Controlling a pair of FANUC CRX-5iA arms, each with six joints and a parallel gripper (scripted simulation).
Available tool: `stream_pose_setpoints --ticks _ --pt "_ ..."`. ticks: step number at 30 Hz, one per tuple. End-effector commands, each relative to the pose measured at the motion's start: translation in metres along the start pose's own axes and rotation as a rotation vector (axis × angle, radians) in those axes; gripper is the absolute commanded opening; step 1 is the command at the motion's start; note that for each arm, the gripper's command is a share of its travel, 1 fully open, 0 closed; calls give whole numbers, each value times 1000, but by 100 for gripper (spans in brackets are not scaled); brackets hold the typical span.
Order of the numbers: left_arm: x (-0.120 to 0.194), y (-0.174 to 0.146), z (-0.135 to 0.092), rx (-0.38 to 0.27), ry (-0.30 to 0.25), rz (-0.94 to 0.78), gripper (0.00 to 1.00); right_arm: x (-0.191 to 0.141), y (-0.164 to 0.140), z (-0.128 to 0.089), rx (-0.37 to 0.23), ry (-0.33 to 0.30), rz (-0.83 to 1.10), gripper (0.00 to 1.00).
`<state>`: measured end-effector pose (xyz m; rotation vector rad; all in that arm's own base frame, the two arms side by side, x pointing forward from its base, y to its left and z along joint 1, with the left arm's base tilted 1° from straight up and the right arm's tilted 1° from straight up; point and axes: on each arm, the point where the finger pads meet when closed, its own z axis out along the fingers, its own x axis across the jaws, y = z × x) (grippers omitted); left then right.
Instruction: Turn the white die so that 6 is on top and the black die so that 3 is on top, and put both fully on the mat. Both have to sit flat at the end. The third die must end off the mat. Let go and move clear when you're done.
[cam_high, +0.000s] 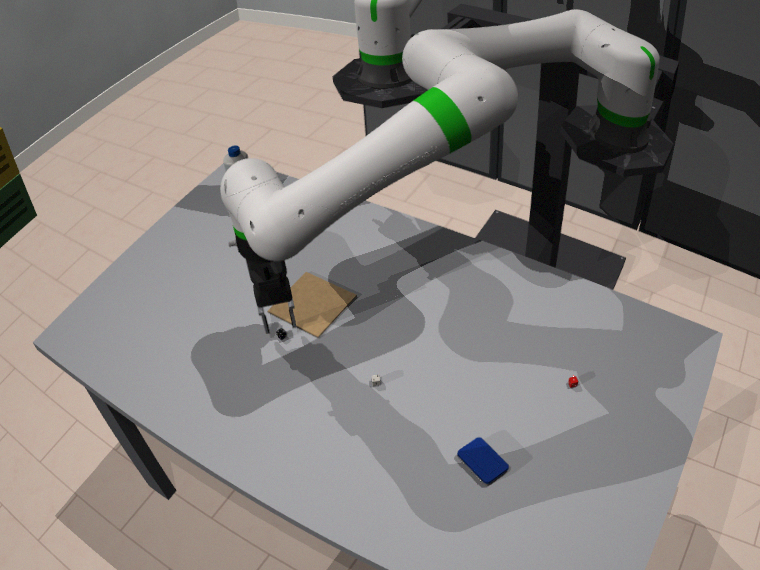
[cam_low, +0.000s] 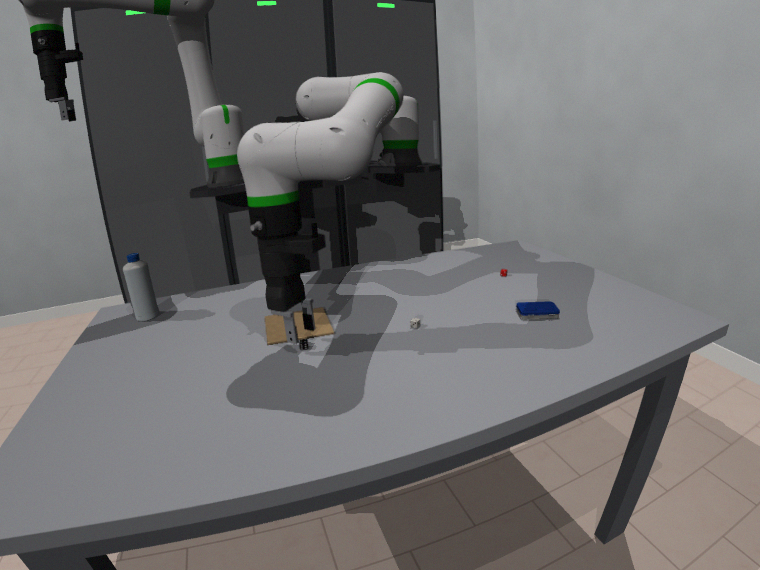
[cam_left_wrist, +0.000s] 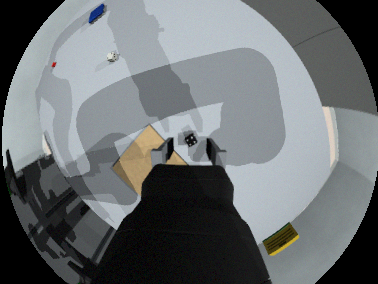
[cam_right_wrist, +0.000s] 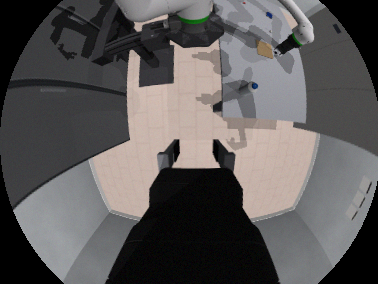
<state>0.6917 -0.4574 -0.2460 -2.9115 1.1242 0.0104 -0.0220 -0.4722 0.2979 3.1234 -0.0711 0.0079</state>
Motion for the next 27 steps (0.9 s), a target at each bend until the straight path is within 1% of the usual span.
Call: stream_pose_setpoints --ticks 1,8,13,17,22,24,27 --pt "1 0 -2 0 3 0 100 0 0 -1 -2 0 0 100" --pt "-2 -4 -2 0 3 0 100 0 0 -1 -2 0 0 100" --pt "-11 -13 -2 0 3 0 100 0 0 -1 -2 0 0 100" --pt "-23 -25 -2 0 3 0 100 0 0 -1 -2 0 0 100" --pt "-46 -50 -2 0 3 0 100 0 0 -1 -2 0 0 100" --pt "-46 -50 -2 0 3 0 100 0 0 -1 -2 0 0 100" --pt "-64 -69 -2 0 3 0 100 0 0 -1 -2 0 0 100"
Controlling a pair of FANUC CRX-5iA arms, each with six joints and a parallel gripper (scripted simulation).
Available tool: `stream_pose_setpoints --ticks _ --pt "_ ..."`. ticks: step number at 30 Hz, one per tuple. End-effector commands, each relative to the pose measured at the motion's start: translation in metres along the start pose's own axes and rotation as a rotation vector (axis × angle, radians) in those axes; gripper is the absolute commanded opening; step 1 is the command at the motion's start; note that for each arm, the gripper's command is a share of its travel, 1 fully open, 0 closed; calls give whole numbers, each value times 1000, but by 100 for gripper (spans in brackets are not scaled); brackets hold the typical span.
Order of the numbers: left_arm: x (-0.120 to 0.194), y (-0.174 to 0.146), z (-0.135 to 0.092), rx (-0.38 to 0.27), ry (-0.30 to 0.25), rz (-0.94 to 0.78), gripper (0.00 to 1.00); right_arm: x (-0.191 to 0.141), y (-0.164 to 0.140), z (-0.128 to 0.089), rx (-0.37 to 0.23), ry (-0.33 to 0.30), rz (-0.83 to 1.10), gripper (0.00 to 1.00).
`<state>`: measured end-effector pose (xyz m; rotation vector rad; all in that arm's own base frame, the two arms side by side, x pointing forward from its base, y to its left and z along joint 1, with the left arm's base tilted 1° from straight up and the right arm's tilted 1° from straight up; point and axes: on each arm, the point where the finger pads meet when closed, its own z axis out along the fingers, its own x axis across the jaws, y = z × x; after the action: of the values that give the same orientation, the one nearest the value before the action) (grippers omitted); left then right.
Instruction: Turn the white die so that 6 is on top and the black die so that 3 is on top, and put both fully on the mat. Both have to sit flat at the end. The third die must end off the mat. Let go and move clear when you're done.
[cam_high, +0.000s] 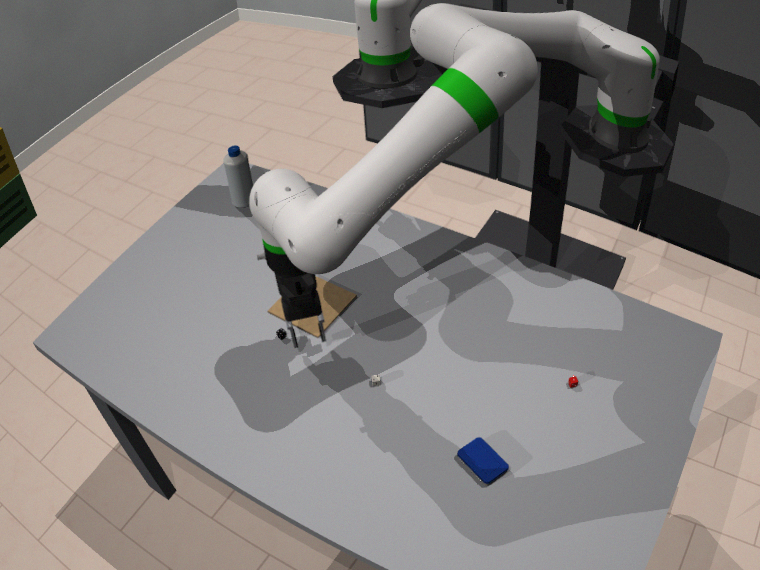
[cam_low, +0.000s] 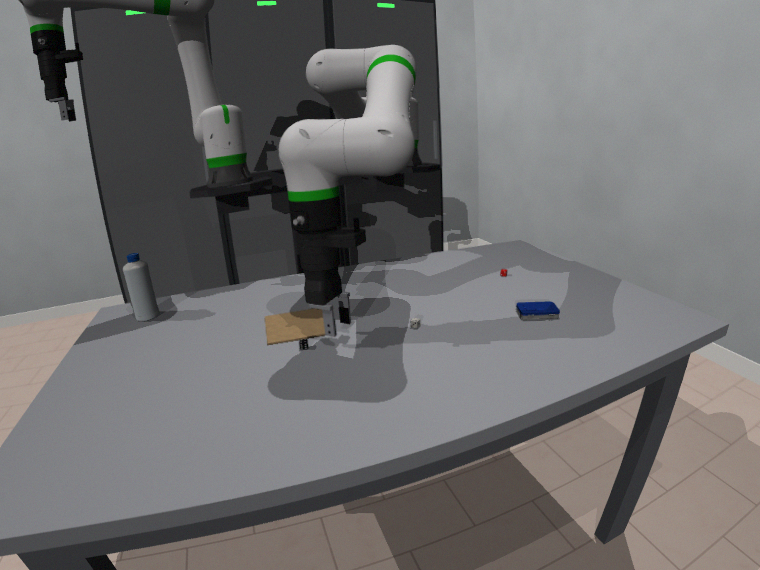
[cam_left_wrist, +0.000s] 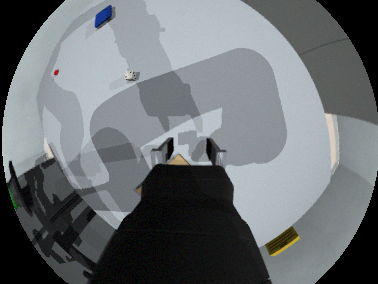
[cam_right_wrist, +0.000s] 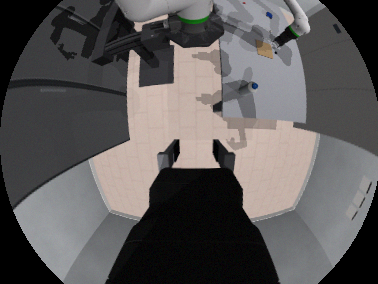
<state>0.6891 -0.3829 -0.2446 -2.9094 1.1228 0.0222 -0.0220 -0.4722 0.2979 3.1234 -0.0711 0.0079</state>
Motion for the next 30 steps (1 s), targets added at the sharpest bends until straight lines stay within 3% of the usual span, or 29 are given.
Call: stream_pose_setpoints --ticks 1,12,20,30 --pt "-19 -22 -2 1 11 0 100 0 0 -1 -2 0 0 100" --pt "-90 -97 -1 1 11 0 100 0 0 -1 -2 0 0 100" --pt "-107 -116 -1 1 11 0 100 0 0 -1 -2 0 0 100" --pt "-109 -117 -1 1 11 0 100 0 0 -1 -2 0 0 100"
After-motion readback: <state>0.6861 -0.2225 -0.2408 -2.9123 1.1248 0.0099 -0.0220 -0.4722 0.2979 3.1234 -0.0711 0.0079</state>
